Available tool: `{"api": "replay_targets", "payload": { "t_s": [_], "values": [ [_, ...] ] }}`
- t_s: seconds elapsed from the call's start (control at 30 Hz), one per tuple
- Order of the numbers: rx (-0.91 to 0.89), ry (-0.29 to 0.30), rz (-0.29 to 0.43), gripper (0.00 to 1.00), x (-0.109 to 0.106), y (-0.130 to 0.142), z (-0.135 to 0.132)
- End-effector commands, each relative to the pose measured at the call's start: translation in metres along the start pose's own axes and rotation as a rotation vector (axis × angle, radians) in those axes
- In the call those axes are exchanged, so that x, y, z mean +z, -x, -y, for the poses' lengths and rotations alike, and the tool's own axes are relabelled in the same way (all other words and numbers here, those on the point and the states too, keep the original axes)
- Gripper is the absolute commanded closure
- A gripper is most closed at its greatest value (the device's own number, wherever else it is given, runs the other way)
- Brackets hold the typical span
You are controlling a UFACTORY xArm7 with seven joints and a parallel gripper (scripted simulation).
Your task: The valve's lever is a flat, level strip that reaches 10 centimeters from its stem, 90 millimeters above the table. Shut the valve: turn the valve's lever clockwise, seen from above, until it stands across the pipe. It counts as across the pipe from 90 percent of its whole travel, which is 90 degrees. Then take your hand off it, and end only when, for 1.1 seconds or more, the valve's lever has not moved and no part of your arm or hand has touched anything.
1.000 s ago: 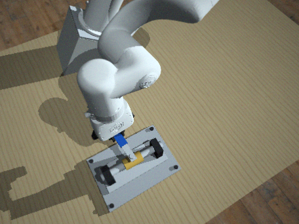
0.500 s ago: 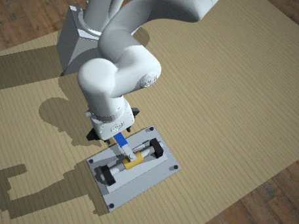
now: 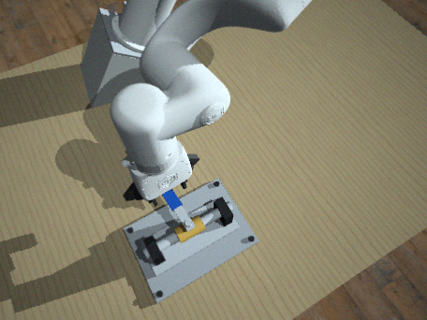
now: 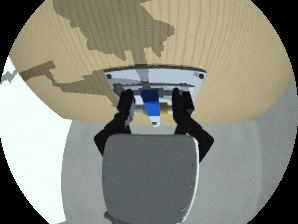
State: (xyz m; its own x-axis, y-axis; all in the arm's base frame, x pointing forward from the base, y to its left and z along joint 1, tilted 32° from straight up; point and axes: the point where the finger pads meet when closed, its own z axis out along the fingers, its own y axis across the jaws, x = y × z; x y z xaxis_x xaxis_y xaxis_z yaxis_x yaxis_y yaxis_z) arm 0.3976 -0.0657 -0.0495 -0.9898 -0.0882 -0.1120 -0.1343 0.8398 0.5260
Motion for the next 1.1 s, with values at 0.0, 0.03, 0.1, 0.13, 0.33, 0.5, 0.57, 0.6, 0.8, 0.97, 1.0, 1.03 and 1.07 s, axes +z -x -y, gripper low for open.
{"api": "replay_targets", "payload": {
  "t_s": [0.0, 0.03, 0.1, 0.13, 0.33, 0.5, 0.57, 0.6, 0.8, 0.97, 1.0, 1.03, 1.07],
  "values": [
    [0.001, -0.003, 0.004, 0.32, -0.0018, 0.0009, 0.0012],
    [0.001, -0.003, 0.004, 0.32, -0.0018, 0.0009, 0.0012],
    [0.001, -0.003, 0.004, 0.32, -0.0018, 0.0009, 0.0012],
    [0.001, -0.003, 0.004, 0.32, -0.0018, 0.0009, 0.0012],
    [0.001, -0.003, 0.004, 0.32, -0.0018, 0.0009, 0.0012],
    [0.001, -0.003, 0.004, 0.32, -0.0018, 0.0009, 0.0012],
    [0.001, -0.003, 0.004, 0.32, -0.0018, 0.0009, 0.0012],
    [0.001, -0.003, 0.004, 0.32, -0.0018, 0.0009, 0.0012],
    [0.001, -0.003, 0.004, 0.32, -0.0023, 0.0009, 0.0012],
    [0.001, -0.003, 0.004, 0.32, -0.0042, 0.0009, 0.0011],
    [0.001, -0.003, 0.004, 0.32, -0.0052, 0.0009, 0.0011],
    [0.001, -0.003, 0.004, 0.32, -0.0064, 0.0009, 0.0011],
    [0.001, -0.003, 0.004, 0.32, -0.0079, 0.0009, 0.0011]
  ]
}}
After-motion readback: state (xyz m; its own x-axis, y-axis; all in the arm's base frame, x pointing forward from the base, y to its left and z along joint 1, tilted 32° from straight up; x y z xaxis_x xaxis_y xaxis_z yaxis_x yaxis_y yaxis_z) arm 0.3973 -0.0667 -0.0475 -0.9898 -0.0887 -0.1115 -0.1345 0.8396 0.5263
